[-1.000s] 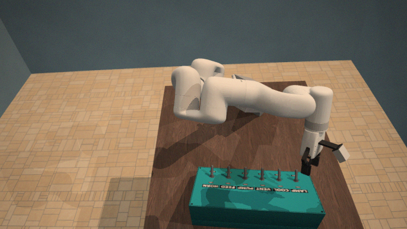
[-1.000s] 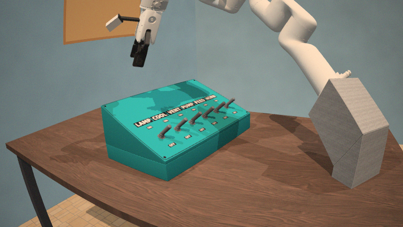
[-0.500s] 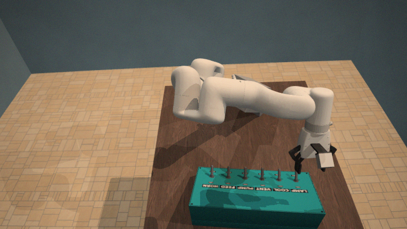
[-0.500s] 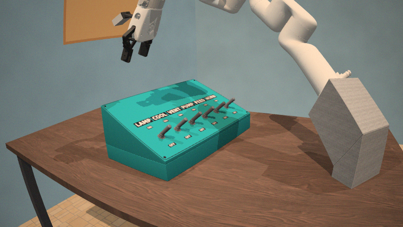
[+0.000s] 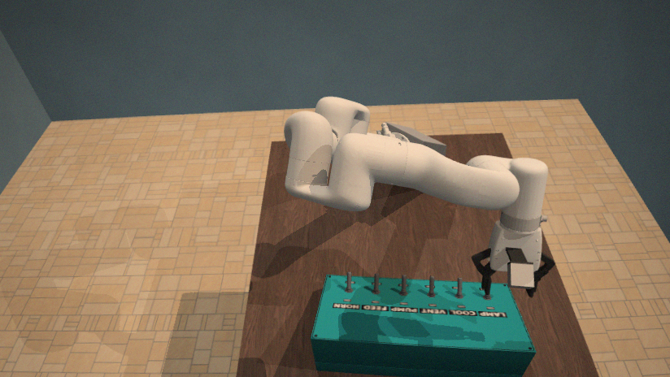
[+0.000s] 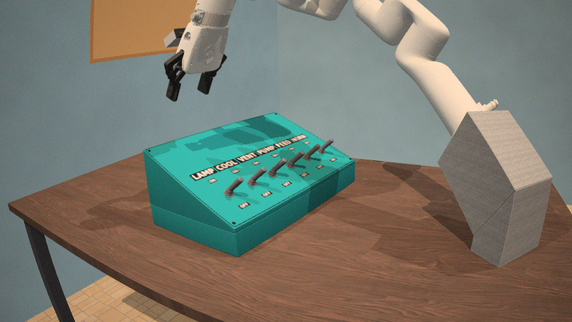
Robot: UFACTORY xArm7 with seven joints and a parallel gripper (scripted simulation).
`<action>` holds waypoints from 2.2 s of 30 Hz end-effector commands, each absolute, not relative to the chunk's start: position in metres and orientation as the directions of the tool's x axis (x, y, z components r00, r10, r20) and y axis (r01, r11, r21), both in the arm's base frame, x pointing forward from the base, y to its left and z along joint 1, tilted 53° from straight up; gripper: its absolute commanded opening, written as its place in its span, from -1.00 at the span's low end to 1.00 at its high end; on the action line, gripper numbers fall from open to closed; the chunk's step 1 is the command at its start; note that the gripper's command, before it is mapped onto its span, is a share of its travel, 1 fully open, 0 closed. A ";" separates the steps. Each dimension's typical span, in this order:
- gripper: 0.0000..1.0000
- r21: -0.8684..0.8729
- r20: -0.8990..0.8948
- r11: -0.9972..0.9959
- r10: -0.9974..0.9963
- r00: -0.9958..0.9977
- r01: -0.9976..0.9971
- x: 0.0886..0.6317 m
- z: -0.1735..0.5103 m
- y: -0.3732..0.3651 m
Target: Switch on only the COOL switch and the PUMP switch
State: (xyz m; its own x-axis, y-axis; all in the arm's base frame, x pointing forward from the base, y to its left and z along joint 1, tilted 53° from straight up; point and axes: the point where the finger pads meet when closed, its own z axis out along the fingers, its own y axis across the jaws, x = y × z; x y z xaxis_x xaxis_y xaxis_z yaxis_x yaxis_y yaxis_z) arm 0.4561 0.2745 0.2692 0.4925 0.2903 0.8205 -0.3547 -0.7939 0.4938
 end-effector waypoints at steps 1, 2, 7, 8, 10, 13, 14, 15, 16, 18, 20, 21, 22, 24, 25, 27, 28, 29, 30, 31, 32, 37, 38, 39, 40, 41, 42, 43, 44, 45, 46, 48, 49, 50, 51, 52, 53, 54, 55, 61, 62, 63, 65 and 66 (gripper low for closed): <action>1.00 0.490 0.822 -0.798 0.290 0.489 -0.351 0.466 0.266 0.271; 1.00 0.490 0.822 -0.798 0.290 0.489 -0.351 0.470 0.265 0.268; 1.00 0.490 0.822 -0.798 0.290 0.489 -0.351 0.483 0.260 0.260; 1.00 0.490 0.822 -0.798 0.290 0.489 -0.351 0.485 0.260 0.259; 1.00 0.490 0.822 -0.798 0.290 0.489 -0.351 0.487 0.259 0.257; 1.00 0.490 0.822 -0.798 0.290 0.489 -0.351 0.488 0.258 0.256; 1.00 0.490 0.822 -0.798 0.290 0.489 -0.351 0.488 0.258 0.256; 1.00 0.490 0.822 -0.798 0.290 0.489 -0.351 0.488 0.258 0.256; 1.00 0.490 0.822 -0.798 0.290 0.489 -0.351 0.488 0.258 0.256; 1.00 0.490 0.822 -0.798 0.290 0.489 -0.351 0.488 0.258 0.256; 1.00 0.490 0.822 -0.798 0.290 0.489 -0.351 0.488 0.258 0.256; 1.00 0.490 0.822 -0.798 0.290 0.489 -0.351 0.488 0.258 0.256; 1.00 0.490 0.822 -0.798 0.290 0.489 -0.351 0.488 0.258 0.256; 1.00 0.490 0.822 -0.798 0.290 0.489 -0.351 0.488 0.258 0.256; 1.00 0.490 0.822 -0.798 0.290 0.489 -0.351 0.488 0.258 0.256; 1.00 0.490 0.822 -0.798 0.290 0.489 -0.351 0.488 0.258 0.256; 1.00 0.490 0.822 -0.798 0.290 0.489 -0.351 0.488 0.258 0.256; 1.00 0.490 0.822 -0.798 0.290 0.489 -0.351 0.488 0.258 0.256; 1.00 0.490 0.822 -0.798 0.290 0.489 -0.351 0.488 0.258 0.256; 1.00 0.490 0.822 -0.798 0.290 0.489 -0.351 0.488 0.258 0.256; 1.00 0.490 0.822 -0.798 0.290 0.489 -0.351 0.488 0.258 0.256; 1.00 0.490 0.822 -0.798 0.290 0.489 -0.351 0.488 0.258 0.256; 1.00 0.490 0.822 -0.798 0.290 0.489 -0.351 0.488 0.258 0.256; 1.00 0.490 0.822 -0.798 0.290 0.489 -0.351 0.488 0.258 0.256; 1.00 0.490 0.822 -0.798 0.290 0.489 -0.351 0.488 0.258 0.256; 1.00 0.490 0.822 -0.798 0.290 0.489 -0.351 0.488 0.258 0.256; 1.00 0.490 0.822 -0.798 0.290 0.489 -0.351 0.488 0.258 0.256; 1.00 0.490 0.822 -0.798 0.290 0.489 -0.351 0.488 0.258 0.256; 1.00 0.490 0.822 -0.798 0.290 0.489 -0.351 0.488 0.258 0.256; 1.00 0.490 0.822 -0.798 0.290 0.489 -0.351 0.488 0.258 0.256; 1.00 0.490 0.822 -0.798 0.290 0.489 -0.351 0.488 0.258 0.256; 1.00 0.490 0.822 -0.798 0.290 0.489 -0.351 0.488 0.258 0.256; 1.00 0.490 0.822 -0.798 0.290 0.489 -0.351 0.488 0.258 0.256; 1.00 0.490 0.822 -0.798 0.290 0.489 -0.351 0.488 0.258 0.256; 1.00 0.490 0.822 -0.798 0.290 0.489 -0.351 0.488 0.258 0.256; 1.00 0.490 0.822 -0.798 0.290 0.489 -0.351 0.488 0.258 0.256; 1.00 0.490 0.822 -0.798 0.290 0.489 -0.351 0.488 0.258 0.256; 1.00 0.490 0.822 -0.798 0.290 0.489 -0.351 0.488 0.258 0.256; 1.00 0.490 0.822 -0.798 0.290 0.489 -0.351 0.488 0.258 0.256; 1.00 0.490 0.822 -0.798 0.290 0.489 -0.351 0.488 0.258 0.256; 1.00 0.490 0.822 -0.798 0.290 0.489 -0.351 0.488 0.259 0.256; 1.00 0.490 0.822 -0.798 0.290 0.489 -0.351 0.488 0.259 0.256; 1.00 0.490 0.822 -0.798 0.290 0.489 -0.351 0.487 0.259 0.255; 1.00 0.490 0.822 -0.798 0.290 0.489 -0.351 0.487 0.259 0.255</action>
State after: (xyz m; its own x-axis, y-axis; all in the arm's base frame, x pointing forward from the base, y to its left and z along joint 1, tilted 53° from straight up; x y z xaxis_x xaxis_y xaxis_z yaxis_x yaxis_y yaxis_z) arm 0.4882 0.2531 0.2579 0.4915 0.2903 0.8211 -0.3534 -0.7952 0.4927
